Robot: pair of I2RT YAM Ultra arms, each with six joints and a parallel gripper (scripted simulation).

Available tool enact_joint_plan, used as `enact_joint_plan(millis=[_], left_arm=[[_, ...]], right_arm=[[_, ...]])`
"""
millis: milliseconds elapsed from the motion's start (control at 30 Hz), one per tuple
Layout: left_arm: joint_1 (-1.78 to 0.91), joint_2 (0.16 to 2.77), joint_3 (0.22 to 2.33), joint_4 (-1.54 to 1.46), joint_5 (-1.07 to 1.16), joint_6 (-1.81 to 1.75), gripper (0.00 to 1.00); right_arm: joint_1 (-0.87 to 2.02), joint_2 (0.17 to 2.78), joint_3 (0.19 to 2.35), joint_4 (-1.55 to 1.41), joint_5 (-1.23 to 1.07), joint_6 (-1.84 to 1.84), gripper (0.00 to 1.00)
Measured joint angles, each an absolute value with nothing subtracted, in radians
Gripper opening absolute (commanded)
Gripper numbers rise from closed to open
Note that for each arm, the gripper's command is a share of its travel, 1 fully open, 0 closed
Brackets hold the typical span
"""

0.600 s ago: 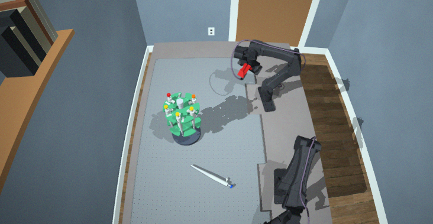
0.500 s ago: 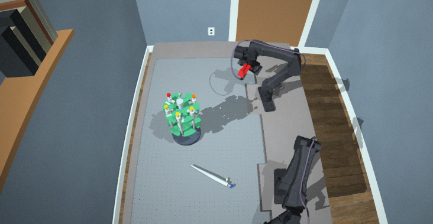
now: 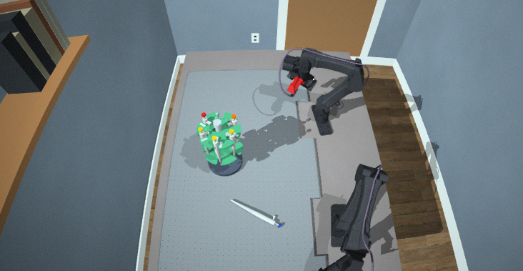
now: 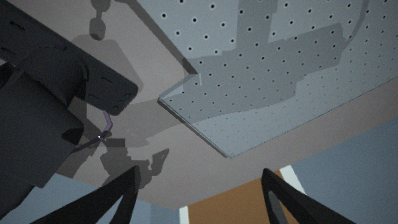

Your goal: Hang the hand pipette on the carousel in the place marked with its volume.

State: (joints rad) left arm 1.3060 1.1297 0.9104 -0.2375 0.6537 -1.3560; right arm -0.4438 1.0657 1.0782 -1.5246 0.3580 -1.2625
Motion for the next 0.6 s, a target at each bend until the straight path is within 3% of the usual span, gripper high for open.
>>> enact_joint_plan(millis=[600], left_arm=[[1.416,1.299,1.085,-0.281,0.736,-1.306,1.0]], right_arm=[[-0.764,1.087,1.155,-1.477,0.338,-1.562,1.0]])
